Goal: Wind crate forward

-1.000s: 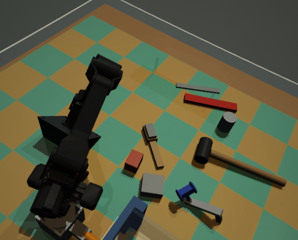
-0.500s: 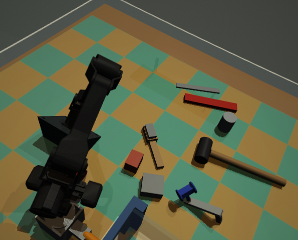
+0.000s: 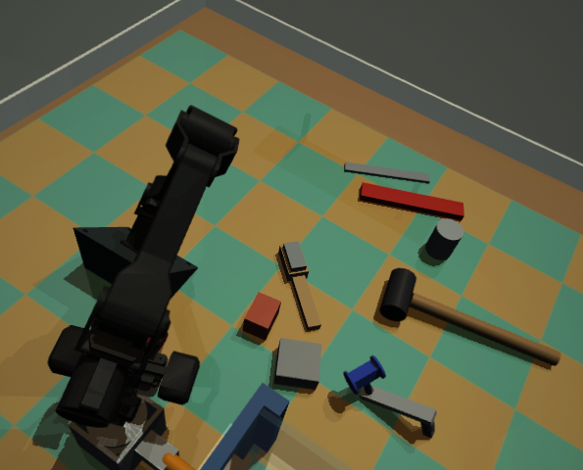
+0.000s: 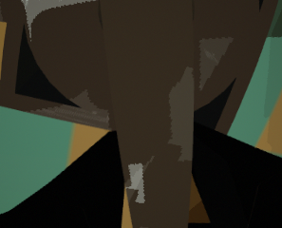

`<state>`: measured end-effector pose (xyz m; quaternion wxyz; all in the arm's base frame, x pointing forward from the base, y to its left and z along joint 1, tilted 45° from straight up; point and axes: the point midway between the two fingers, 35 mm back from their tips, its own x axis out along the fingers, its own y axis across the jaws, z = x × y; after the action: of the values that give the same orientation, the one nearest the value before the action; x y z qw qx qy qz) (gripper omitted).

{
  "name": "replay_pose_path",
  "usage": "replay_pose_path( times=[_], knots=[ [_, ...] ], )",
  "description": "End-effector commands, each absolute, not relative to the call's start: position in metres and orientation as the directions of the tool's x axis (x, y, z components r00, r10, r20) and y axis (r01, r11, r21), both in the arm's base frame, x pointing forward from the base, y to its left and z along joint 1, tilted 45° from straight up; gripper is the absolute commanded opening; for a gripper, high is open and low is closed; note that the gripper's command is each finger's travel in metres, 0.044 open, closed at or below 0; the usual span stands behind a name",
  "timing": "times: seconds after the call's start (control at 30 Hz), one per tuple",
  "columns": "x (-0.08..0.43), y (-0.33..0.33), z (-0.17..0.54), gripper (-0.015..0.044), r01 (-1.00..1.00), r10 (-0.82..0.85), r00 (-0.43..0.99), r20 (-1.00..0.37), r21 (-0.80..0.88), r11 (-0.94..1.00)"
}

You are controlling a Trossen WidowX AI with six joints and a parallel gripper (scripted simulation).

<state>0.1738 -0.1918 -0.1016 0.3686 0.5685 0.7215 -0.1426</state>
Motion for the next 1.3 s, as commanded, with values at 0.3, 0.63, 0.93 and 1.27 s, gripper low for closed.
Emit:
replay_pose_path(
  times=[0.3,0.63,0.93,1.27],
  knots=[
    [0.1739,-0.1889,-0.1046,0.0000,0.937,0.718,-0.089,-0.691,0.186,0.295],
    [0.1752,-0.1882,-0.1043,0.0000,0.952,0.720,-0.087,-0.689,0.157,0.265],
    [0.1752,-0.1908,-0.1014,0.0184,0.949,0.717,-0.079,-0.692,0.168,0.267],
    [0.1752,-0.1908,-0.1014,0.0440,0.949,0.717,-0.079,-0.692,0.168,0.267]
  ],
)
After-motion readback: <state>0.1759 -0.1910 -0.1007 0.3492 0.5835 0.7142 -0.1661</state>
